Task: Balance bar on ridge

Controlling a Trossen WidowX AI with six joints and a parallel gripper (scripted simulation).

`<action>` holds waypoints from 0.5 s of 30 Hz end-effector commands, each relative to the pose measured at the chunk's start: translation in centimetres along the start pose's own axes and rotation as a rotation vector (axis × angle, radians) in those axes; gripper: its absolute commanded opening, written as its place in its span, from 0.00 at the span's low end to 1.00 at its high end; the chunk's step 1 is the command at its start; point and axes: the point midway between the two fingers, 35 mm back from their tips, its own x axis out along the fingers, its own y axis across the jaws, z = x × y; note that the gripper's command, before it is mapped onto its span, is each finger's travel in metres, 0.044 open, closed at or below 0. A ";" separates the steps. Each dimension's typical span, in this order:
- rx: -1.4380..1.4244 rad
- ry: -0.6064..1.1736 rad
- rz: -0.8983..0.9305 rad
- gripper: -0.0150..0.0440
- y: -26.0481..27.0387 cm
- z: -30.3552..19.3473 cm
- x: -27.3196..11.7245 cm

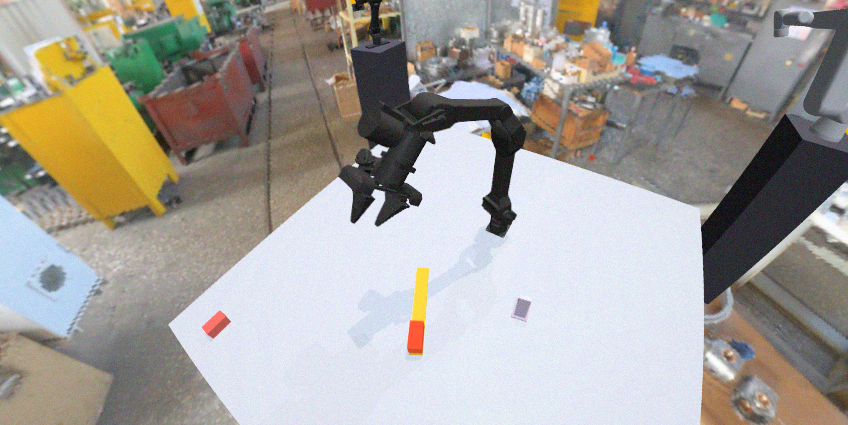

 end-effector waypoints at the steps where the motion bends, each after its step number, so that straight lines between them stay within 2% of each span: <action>1: 0.103 0.010 -0.098 0.79 -1.7 -0.9 2.2; 15: 0.441 -0.043 -0.419 0.79 -7.5 -4.6 8.1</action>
